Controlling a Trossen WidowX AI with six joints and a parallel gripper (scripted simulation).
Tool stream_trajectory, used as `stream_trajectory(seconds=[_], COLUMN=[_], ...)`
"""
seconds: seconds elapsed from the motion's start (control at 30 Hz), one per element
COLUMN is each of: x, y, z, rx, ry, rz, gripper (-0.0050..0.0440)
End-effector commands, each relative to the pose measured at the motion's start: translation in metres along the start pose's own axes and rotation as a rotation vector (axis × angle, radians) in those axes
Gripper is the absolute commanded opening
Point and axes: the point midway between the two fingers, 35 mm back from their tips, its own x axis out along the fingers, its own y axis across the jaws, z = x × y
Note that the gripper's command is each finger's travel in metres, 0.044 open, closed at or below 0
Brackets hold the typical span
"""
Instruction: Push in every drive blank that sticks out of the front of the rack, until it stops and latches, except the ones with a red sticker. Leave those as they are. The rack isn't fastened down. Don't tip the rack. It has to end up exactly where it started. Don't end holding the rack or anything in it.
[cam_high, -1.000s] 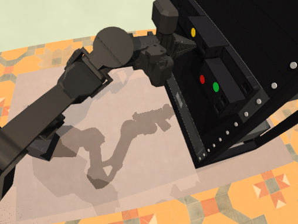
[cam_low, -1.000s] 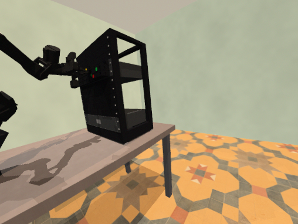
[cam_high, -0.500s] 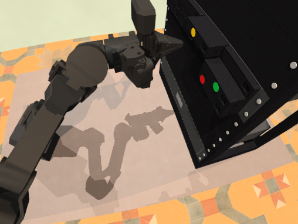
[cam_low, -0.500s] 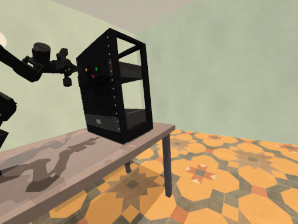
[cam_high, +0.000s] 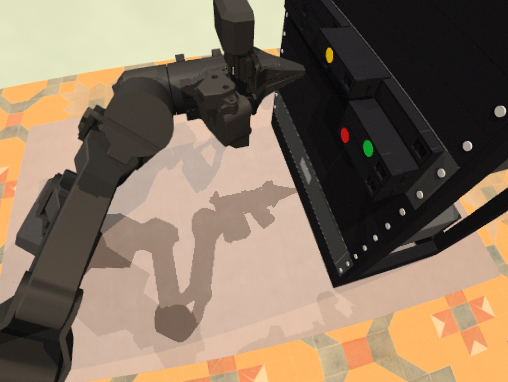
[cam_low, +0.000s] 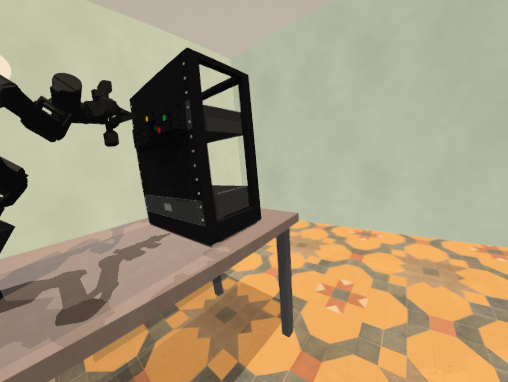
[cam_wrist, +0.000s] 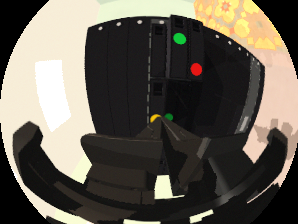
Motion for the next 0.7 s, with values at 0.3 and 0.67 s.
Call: stream_trajectory(seconds=[0.3,0.67], x=[-0.003,0.026], y=[0.004,0.004], z=[-0.007,-0.007], rx=[-0.004,-0.004], ry=[-0.005,-0.005], rz=[-0.002,-0.002], gripper=[0.0000,0.0000])
